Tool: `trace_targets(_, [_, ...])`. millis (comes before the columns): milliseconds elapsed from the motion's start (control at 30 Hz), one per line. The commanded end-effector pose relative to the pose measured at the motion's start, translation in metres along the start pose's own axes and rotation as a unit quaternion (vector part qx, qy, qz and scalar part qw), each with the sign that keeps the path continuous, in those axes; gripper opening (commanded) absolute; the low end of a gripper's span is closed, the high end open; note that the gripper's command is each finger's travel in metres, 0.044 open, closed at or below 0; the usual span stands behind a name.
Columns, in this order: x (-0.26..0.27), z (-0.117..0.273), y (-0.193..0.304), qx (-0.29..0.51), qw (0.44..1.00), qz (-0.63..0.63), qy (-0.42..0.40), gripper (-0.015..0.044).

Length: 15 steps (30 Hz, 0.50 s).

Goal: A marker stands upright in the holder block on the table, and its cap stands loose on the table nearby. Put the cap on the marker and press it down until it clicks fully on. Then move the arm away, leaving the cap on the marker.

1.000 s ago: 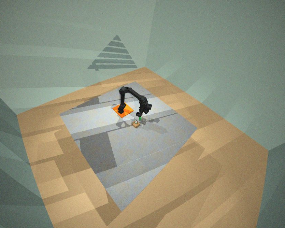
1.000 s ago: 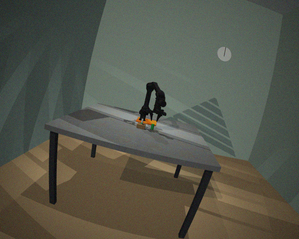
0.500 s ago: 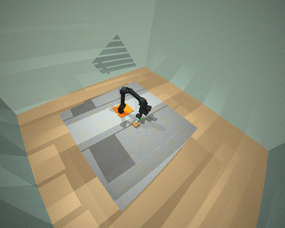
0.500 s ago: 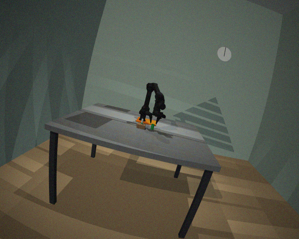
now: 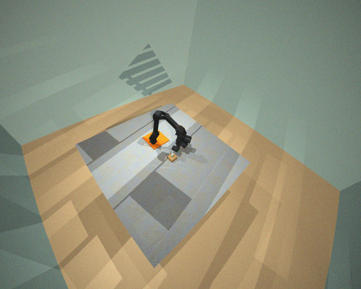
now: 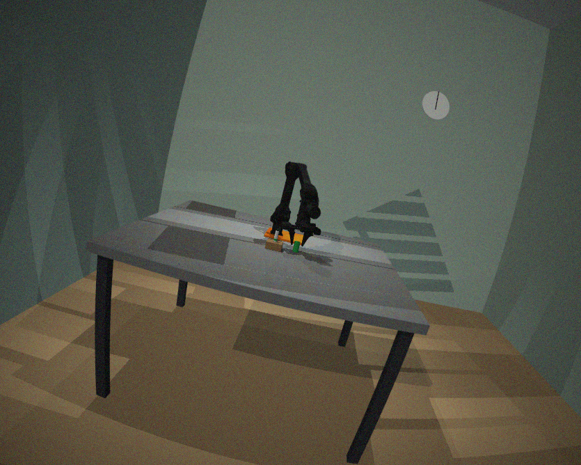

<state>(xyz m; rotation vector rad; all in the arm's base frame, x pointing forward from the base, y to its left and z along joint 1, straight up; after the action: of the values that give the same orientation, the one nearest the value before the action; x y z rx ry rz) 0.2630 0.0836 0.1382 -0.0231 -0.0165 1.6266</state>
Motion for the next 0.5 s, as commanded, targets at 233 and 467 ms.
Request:
trace_targets(233, [0.000,-0.018,0.003,0.003,1.000,0.001,-0.002,0.0243])
trace_targets(467, [-0.001,-0.018,0.002,0.003,1.000,0.001,-0.002,0.0124])
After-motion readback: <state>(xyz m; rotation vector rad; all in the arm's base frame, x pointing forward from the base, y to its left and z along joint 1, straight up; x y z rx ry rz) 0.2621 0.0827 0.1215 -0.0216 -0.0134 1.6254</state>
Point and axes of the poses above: the point midway between the two fingers, 35 mm back from their tips, its own z axis back along the fingers, its own x axis across the jaws, y = z × x, the point moved 8 cm from there along z, back along the fingers, and after that the axes turned 7 degrees about -z, right-handed, at the moved point
